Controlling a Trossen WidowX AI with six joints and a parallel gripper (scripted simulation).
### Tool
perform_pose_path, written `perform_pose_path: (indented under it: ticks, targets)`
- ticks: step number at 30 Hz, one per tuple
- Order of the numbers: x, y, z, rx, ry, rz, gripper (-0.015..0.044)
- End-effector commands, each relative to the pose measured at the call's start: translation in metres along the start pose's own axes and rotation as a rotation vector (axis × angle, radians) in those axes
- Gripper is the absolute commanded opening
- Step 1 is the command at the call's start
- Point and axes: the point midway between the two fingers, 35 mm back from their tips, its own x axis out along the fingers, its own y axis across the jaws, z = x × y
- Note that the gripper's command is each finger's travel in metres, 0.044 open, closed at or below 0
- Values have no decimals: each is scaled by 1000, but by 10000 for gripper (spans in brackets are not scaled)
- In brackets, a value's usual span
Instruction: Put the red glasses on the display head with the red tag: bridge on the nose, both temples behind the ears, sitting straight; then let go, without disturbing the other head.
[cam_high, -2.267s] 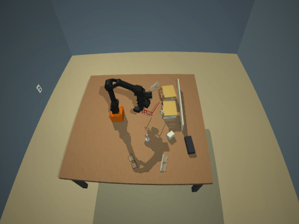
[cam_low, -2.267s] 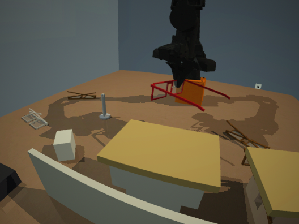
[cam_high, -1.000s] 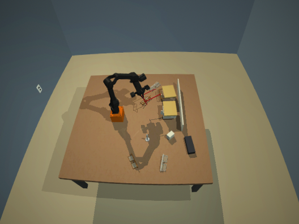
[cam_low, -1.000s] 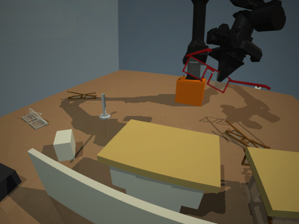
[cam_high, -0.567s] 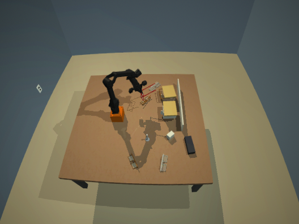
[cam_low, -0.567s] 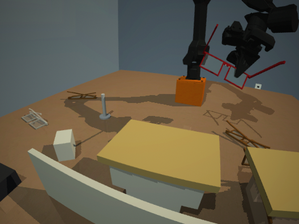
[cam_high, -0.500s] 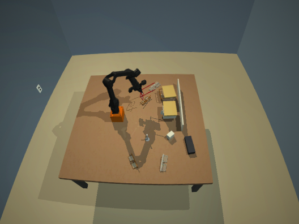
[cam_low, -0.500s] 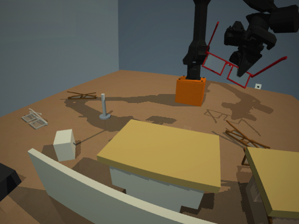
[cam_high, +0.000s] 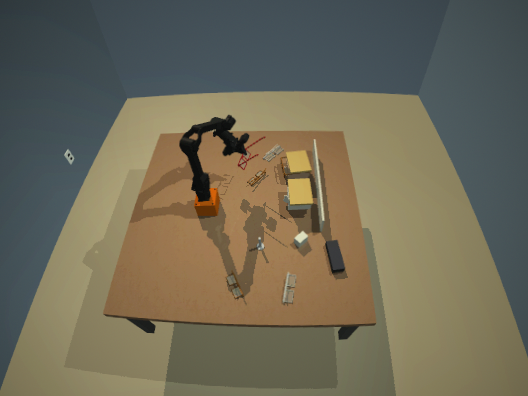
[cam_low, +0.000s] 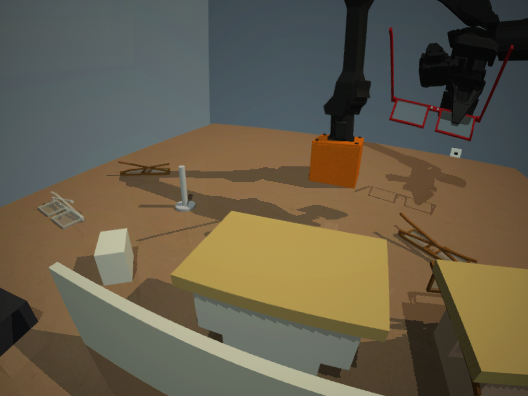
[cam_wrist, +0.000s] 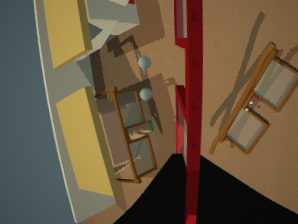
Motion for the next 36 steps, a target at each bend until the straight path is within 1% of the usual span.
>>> perform_pose_path:
  ticks: [1,3,27,36]
  targets:
    - [-9,-3,-7,64,25,33,0]
    - [-5,-2,-4,27,15,12,3]
    - [-4,-2,-3,26,13,10,0]
    - [21,4,14,-41,-46,-97,0]
